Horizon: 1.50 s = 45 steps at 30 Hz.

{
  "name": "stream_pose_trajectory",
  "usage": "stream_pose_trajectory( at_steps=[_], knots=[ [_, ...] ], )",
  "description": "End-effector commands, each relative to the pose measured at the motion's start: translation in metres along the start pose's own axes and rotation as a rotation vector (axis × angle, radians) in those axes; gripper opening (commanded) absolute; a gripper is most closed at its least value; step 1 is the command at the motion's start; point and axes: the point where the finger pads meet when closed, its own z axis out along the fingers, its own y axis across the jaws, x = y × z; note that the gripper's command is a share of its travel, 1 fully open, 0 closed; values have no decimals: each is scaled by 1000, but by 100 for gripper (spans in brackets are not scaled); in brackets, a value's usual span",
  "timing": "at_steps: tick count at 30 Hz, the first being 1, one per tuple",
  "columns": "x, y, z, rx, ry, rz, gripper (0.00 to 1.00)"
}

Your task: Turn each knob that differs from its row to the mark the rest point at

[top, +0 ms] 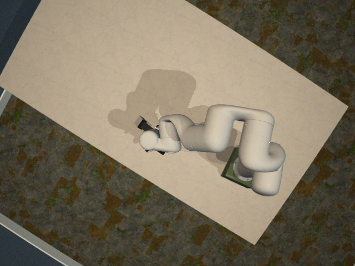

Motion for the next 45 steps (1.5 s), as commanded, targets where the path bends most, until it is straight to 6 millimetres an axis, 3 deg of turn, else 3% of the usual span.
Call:
stream_pose_trajectory(
  at_steps=[1,23,45],
  knots=[
    [0,-6,-2,0,18,-12,100],
    [-9,-27,-4,3,58,-60,100],
    [-10,-29,-4,4,62,-64,100]
  ],
)
